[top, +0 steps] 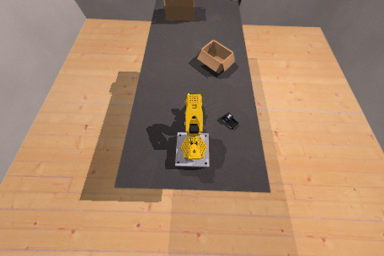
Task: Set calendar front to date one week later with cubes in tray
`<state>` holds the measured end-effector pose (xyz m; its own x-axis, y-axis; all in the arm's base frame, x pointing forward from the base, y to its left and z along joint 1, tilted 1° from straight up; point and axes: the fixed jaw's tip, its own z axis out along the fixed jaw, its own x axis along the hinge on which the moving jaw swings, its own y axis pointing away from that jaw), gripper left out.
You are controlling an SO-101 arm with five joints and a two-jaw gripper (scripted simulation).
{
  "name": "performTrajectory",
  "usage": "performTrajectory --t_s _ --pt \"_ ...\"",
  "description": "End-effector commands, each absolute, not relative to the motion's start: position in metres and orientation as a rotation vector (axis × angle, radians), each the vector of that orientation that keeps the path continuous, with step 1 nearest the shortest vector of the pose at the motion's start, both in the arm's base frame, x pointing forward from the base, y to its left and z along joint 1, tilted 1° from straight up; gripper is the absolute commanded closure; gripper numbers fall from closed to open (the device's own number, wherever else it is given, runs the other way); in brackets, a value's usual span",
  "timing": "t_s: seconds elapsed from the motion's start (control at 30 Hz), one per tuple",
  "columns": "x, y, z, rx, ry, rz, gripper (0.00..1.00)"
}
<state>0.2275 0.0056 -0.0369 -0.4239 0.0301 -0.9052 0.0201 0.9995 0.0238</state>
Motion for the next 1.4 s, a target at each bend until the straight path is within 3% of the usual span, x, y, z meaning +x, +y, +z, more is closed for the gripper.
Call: performTrajectory --t_s 0.0,0.57,1.37 --pt "0.228 0.004 -0.037 0.053 2.001 0.015 0.66" --pt "0.225 0.004 -0.034 0.054 2.012 0.015 0.64" --pt "0.183 0.005 -0.006 0.054 2.127 0.011 0.64"
